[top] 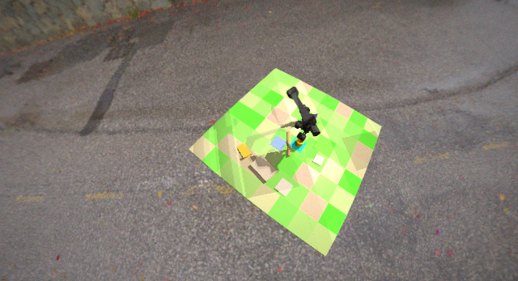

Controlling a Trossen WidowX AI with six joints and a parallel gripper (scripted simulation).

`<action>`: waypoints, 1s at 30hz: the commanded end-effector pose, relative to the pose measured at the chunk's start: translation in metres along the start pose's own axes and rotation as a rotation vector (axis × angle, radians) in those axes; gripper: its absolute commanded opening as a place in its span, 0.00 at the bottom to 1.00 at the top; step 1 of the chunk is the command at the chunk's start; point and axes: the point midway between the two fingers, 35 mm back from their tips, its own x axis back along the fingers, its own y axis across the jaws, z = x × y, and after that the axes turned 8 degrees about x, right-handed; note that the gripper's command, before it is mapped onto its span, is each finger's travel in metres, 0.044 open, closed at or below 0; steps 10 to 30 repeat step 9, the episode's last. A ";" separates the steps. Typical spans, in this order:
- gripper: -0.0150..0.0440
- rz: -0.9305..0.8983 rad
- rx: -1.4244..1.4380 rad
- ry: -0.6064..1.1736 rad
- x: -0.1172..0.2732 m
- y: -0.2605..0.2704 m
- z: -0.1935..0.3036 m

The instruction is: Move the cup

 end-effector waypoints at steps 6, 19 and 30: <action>1.00 0.009 -0.005 0.004 0.024 0.001 0.000; 1.00 -0.001 -0.002 0.003 0.023 0.002 0.000; 1.00 -0.001 -0.002 0.003 0.023 0.002 0.000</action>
